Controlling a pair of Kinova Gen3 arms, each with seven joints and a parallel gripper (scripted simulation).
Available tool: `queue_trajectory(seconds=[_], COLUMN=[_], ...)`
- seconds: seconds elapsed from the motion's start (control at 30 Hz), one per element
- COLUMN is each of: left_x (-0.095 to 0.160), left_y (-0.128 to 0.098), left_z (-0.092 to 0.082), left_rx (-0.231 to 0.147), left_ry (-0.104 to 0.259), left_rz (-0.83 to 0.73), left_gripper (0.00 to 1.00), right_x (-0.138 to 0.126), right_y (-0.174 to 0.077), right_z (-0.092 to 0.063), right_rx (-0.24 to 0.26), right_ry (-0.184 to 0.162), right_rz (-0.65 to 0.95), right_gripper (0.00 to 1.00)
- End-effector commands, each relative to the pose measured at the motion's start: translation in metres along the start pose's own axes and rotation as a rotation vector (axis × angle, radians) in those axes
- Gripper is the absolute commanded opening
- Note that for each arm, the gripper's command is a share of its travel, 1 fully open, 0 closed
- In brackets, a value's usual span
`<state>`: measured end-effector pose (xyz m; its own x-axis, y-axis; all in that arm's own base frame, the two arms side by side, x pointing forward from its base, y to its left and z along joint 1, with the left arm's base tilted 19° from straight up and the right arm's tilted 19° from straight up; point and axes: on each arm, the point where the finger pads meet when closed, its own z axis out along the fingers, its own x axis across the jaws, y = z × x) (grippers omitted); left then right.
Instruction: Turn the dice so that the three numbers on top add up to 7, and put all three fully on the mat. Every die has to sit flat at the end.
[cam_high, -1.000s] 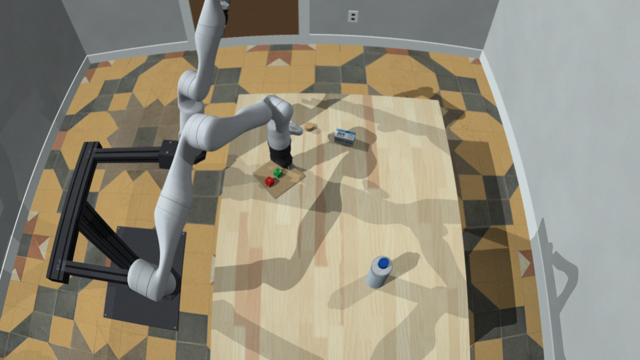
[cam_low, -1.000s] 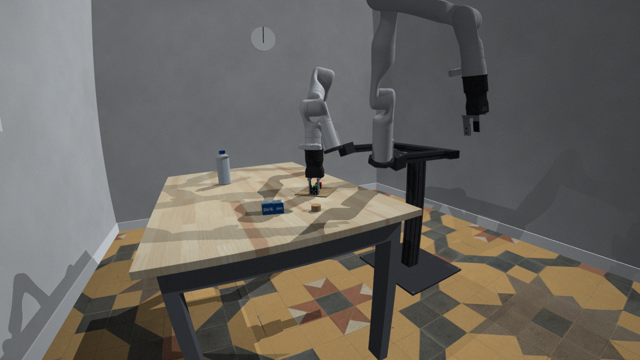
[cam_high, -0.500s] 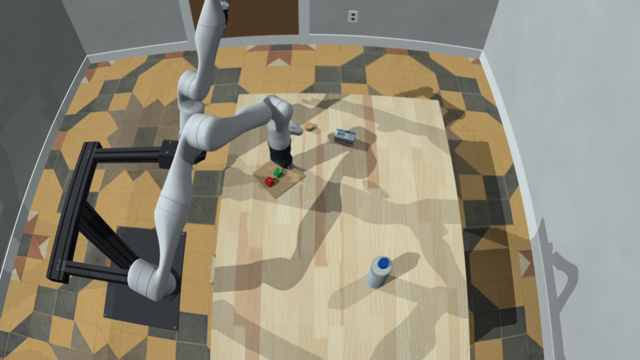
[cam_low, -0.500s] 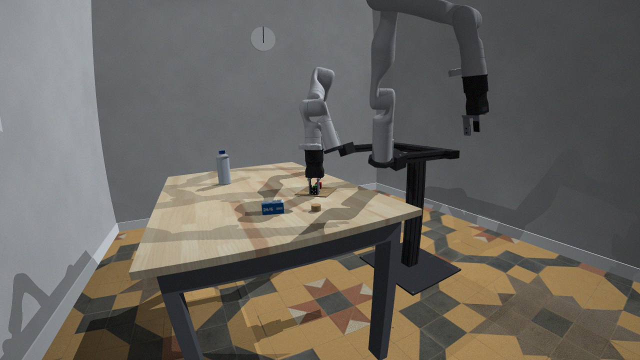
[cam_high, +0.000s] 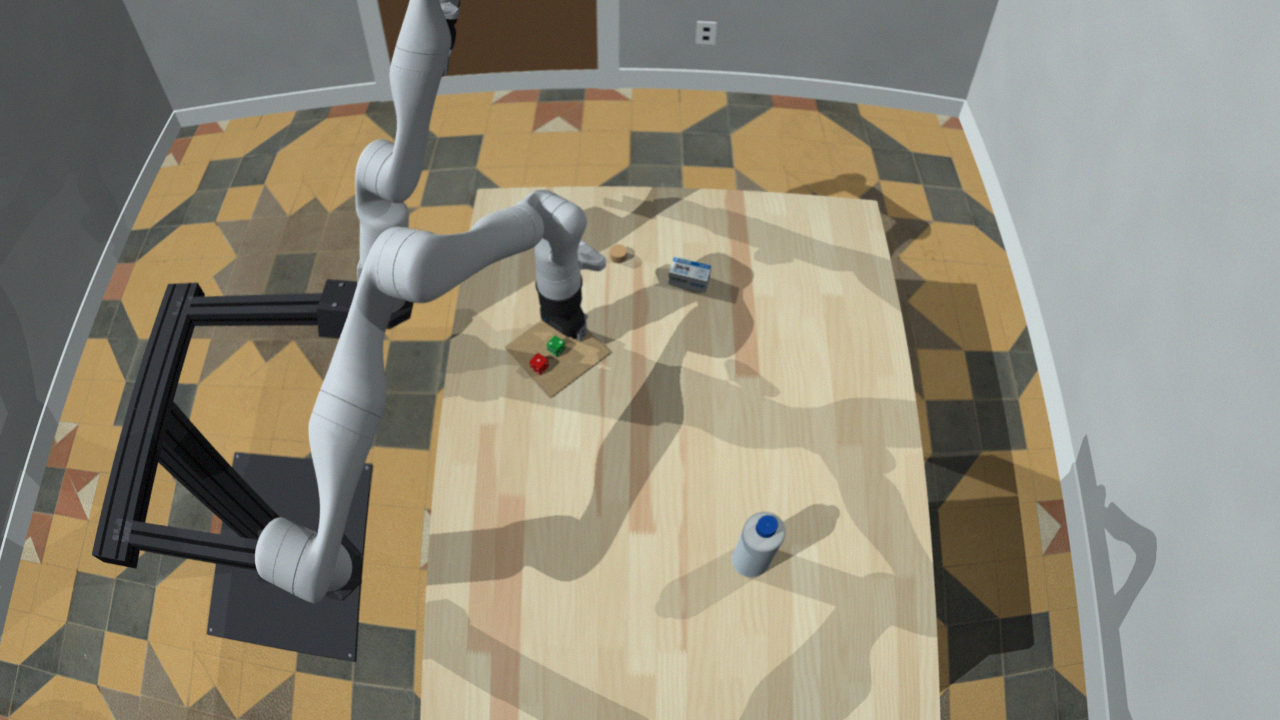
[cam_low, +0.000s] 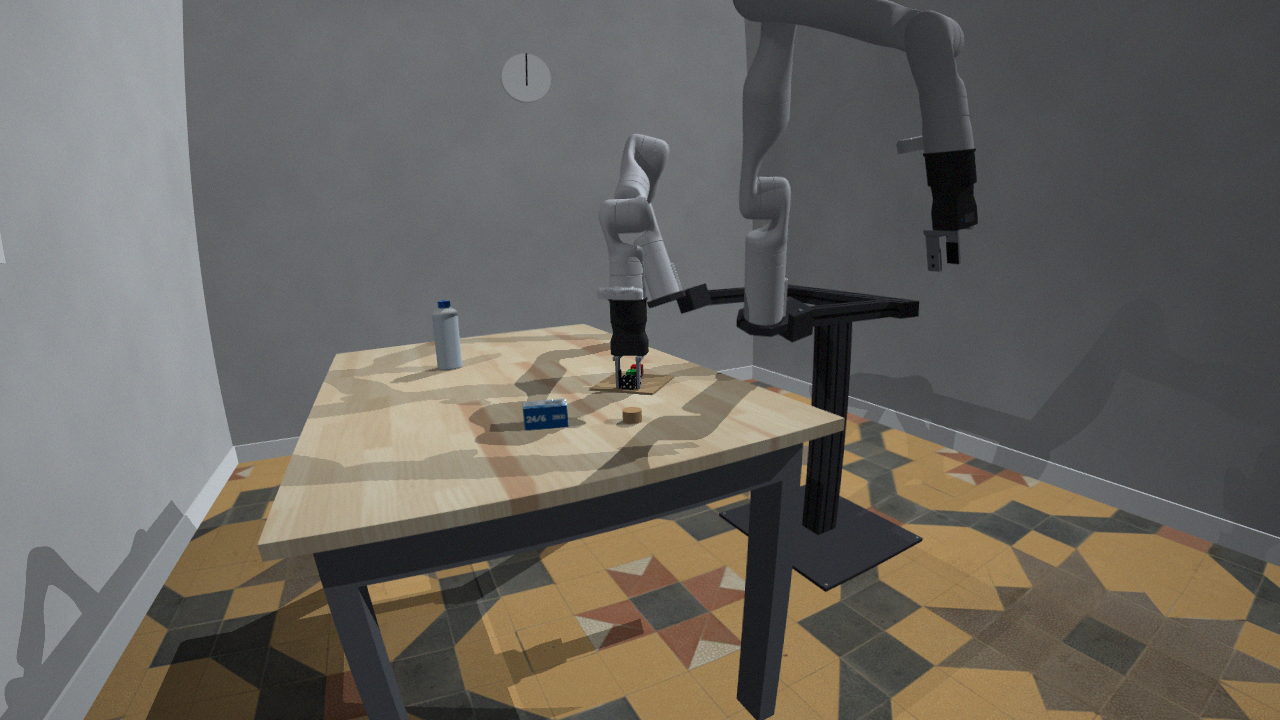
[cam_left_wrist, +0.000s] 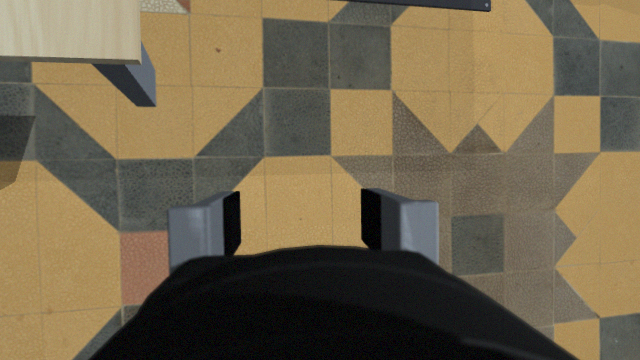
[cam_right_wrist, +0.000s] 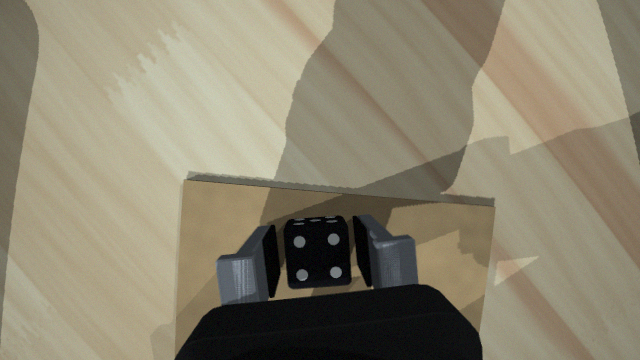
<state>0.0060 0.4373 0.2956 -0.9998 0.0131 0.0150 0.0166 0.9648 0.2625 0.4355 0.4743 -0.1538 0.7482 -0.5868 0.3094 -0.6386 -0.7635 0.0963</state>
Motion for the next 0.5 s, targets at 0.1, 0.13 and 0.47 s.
queue_trajectory(seconds=[0.1,0.13,0.47], left_x=[0.0003,0.0003,0.0003], left_y=[0.0004,0.0004,0.0004], left_z=[-0.0007,-0.0007,-0.0007], left_rx=[-0.002,-0.002,-0.002], left_ry=[0.0,0.0,0.0], left_rz=[0.0,0.0,0.0], left_gripper=[1.0,1.0,1.0], right_x=[-0.0002,-0.0002,-0.0002], right_y=[-0.0011,-0.0011,-0.001], right_z=[-0.0017,-0.0017,-0.0036], right_rx=[0.003,0.003,0.003], right_ry=[-0.001,-0.001,-0.001], right_rz=[0.0,0.0,0.0], right_gripper=[0.79,0.79,0.79])
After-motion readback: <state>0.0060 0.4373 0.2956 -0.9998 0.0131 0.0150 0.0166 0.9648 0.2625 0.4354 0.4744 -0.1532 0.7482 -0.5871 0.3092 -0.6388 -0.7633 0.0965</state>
